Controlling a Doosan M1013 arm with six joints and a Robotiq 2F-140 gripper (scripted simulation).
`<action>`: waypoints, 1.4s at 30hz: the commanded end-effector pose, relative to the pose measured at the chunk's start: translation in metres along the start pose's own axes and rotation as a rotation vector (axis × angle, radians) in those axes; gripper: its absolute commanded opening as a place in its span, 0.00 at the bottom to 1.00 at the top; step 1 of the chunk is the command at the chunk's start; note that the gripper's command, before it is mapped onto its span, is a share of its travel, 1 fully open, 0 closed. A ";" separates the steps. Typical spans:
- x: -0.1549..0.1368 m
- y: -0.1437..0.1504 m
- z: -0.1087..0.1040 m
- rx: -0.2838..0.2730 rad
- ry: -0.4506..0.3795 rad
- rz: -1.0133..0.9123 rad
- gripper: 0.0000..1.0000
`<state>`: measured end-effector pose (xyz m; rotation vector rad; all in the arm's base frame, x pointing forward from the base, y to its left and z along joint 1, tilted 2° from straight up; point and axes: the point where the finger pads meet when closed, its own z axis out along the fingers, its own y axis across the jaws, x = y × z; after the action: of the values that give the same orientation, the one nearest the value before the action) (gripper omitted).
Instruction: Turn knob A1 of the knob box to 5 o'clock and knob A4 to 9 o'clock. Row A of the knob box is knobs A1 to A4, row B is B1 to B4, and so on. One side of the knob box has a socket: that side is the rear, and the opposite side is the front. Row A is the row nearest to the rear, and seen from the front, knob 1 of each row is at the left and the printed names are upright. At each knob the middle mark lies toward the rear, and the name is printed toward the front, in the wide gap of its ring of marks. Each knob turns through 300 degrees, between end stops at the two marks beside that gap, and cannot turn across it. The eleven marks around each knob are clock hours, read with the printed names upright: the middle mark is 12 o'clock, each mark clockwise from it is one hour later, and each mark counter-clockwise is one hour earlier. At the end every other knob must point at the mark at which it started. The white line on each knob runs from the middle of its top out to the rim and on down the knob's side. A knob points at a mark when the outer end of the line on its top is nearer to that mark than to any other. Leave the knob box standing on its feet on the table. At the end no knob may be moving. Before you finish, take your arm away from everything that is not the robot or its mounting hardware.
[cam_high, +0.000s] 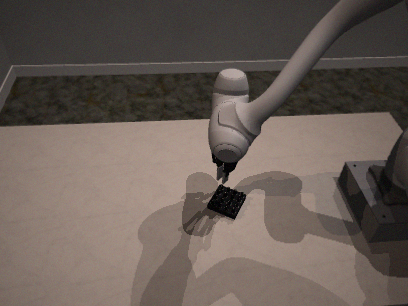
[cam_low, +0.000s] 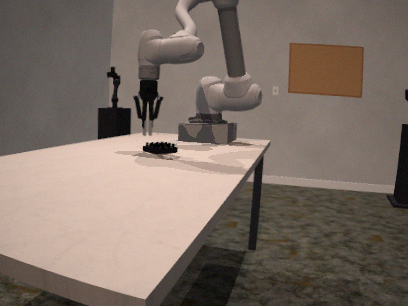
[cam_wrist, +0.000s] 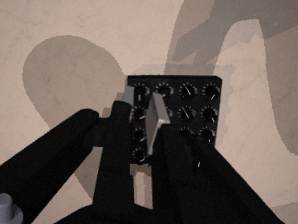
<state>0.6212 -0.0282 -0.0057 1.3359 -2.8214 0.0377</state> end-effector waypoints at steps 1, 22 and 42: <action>0.000 0.000 0.000 0.000 0.000 0.000 0.12; 0.000 0.000 -0.019 0.000 0.000 0.000 1.00; 0.000 0.000 -0.099 0.000 0.000 0.000 1.00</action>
<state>0.6219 -0.0253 0.0912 1.3359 -2.8215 0.0378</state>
